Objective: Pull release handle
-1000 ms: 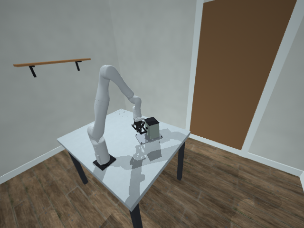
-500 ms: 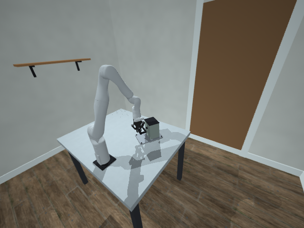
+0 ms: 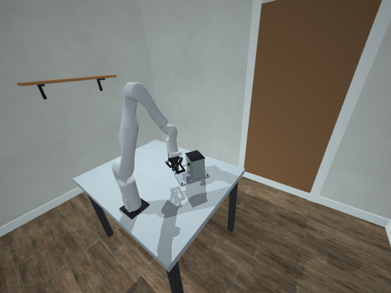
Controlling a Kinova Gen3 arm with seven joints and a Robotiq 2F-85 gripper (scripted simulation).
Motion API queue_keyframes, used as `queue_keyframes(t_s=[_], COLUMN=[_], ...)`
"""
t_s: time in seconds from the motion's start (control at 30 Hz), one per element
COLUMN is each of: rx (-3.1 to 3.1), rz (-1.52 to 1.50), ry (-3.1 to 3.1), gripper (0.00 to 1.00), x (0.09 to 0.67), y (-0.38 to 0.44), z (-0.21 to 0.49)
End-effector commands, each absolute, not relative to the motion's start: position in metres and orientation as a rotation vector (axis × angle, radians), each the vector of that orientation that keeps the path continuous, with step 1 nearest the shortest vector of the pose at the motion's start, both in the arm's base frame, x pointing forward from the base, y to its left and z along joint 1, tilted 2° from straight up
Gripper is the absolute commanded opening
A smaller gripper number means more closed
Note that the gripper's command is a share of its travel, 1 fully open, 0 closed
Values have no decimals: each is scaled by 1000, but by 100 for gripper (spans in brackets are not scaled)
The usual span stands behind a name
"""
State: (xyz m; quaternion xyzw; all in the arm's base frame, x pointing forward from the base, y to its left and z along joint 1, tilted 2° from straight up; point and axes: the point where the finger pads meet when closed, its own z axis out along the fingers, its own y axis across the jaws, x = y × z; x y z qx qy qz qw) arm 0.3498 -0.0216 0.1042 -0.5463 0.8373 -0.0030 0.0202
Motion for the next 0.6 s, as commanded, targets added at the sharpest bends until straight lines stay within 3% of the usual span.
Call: queue_keyframes(t_s=[0.0, 0.57], rx=[-1701, -1705], rz=[12, 18], ry=[2606, 2612], gripper=[0, 0], x=[333, 319], y=[-12, -7], z=[104, 103])
